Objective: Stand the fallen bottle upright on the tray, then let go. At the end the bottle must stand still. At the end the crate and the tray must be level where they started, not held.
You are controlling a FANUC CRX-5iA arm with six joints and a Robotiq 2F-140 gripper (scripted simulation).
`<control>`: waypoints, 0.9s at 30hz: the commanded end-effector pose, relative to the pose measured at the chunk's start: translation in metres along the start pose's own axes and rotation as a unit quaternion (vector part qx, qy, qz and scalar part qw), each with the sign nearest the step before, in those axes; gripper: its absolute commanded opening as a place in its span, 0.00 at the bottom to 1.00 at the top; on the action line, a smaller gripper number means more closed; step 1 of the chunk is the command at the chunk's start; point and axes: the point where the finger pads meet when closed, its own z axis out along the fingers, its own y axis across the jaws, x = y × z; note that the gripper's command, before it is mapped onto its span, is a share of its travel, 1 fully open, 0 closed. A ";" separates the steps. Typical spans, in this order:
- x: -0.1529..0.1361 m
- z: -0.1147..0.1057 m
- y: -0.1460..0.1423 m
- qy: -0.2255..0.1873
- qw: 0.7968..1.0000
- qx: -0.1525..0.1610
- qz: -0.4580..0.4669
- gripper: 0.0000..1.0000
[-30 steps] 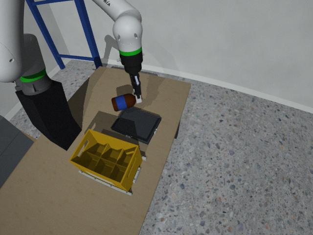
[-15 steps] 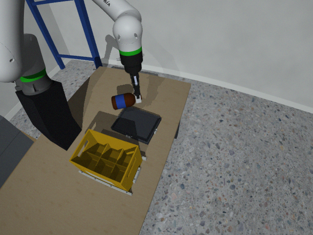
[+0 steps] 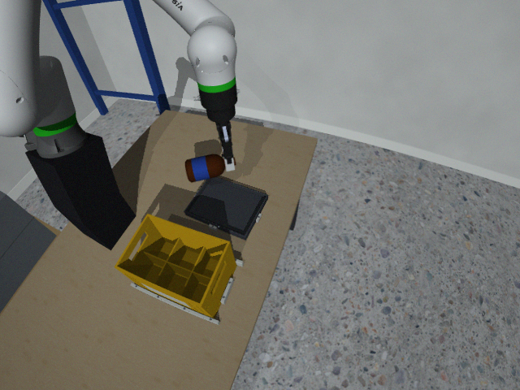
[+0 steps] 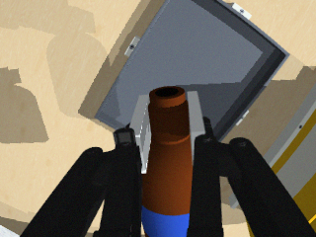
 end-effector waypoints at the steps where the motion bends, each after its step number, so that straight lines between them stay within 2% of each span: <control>1: 0.000 0.000 0.000 0.000 1.000 0.000 0.000 0.00; 27: 0.000 0.000 0.000 0.000 1.000 0.000 0.016 0.00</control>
